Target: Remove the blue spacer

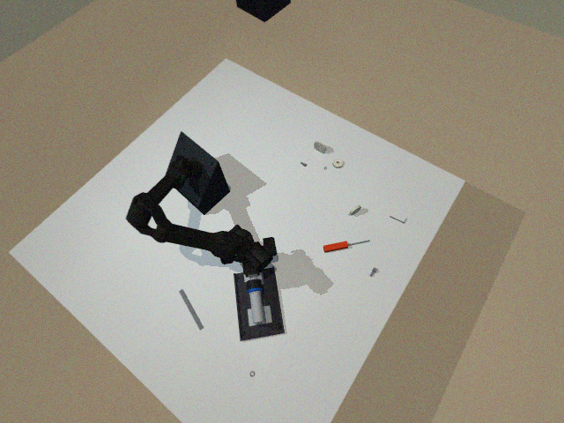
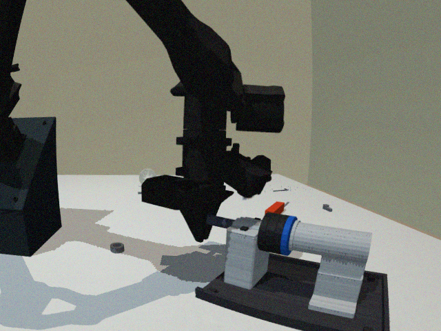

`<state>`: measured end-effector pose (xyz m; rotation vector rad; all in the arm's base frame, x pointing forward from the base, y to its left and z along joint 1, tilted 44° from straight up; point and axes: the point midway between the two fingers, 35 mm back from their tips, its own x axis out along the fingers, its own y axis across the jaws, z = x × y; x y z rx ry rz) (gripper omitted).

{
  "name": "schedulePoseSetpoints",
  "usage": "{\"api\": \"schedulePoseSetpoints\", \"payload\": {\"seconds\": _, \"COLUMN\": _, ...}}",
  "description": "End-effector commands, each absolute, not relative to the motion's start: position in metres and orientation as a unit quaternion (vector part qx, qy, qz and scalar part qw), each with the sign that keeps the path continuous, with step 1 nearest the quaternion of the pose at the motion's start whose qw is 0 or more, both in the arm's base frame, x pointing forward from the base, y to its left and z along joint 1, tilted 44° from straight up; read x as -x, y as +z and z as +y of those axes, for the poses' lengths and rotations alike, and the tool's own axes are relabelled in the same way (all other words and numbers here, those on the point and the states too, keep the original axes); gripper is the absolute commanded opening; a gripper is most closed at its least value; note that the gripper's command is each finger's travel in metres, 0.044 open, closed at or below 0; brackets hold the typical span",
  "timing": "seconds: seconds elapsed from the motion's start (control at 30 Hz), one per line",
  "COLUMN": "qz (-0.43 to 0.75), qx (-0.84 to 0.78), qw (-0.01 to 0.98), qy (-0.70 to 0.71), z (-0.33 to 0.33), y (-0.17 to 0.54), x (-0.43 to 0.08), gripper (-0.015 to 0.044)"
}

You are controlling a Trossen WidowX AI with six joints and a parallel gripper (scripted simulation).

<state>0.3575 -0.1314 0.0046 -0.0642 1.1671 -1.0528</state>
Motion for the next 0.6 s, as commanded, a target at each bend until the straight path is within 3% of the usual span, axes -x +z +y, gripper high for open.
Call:
{"api": "schedulePoseSetpoints", "payload": {"seconds": 0.0, "qz": 0.524, "qx": 0.028, "qw": 0.706, "qy": -0.475, "z": -0.1311, "y": 0.0043, "x": -0.3563, "gripper": 0.0}}
{"api": "schedulePoseSetpoints", "payload": {"seconds": 0.57, "qz": 0.524, "qx": 0.028, "qw": 0.706, "qy": -0.475, "z": -0.1305, "y": 0.0036, "x": -0.3551, "gripper": 0.0}}
